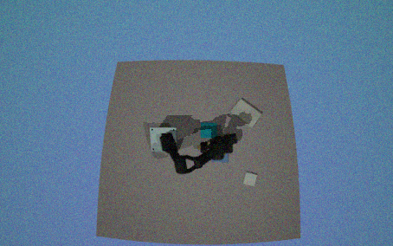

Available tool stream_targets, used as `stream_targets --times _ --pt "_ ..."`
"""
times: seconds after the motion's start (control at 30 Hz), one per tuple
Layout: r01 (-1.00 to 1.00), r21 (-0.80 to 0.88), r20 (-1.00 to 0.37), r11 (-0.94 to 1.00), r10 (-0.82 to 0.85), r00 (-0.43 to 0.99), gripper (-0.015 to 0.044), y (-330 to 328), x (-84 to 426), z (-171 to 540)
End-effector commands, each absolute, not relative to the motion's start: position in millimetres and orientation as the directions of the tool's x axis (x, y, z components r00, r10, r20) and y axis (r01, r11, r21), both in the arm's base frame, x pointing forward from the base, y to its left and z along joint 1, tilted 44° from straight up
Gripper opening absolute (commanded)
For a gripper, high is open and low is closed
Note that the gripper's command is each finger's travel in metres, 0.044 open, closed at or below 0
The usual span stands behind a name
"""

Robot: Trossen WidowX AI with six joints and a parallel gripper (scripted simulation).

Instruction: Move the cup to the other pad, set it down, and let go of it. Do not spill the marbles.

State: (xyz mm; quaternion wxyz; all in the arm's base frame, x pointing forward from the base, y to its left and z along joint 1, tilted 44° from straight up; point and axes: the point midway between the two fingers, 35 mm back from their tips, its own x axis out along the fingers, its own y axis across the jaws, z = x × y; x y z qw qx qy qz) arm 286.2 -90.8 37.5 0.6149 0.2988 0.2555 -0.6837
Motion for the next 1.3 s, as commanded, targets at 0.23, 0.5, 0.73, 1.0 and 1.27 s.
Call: stream_targets --times 0.23,0.5,0.73,1.0,1.27 --pt "0.994 0.023 -0.722 -0.108 -0.689 -0.058 0.0000 -64 288 64" --pt "0.994 0.022 -0.721 -0.107 -0.690 -0.059 0.0000 -56 284 70" --pt "0.994 0.011 -0.716 -0.104 -0.695 -0.065 0.0000 -59 284 67" --pt "0.994 0.011 -0.716 -0.104 -0.695 -0.065 0.0000 -59 284 67" --pt "0.994 0.015 -0.719 -0.105 -0.692 -0.062 0.0000 -48 280 58"
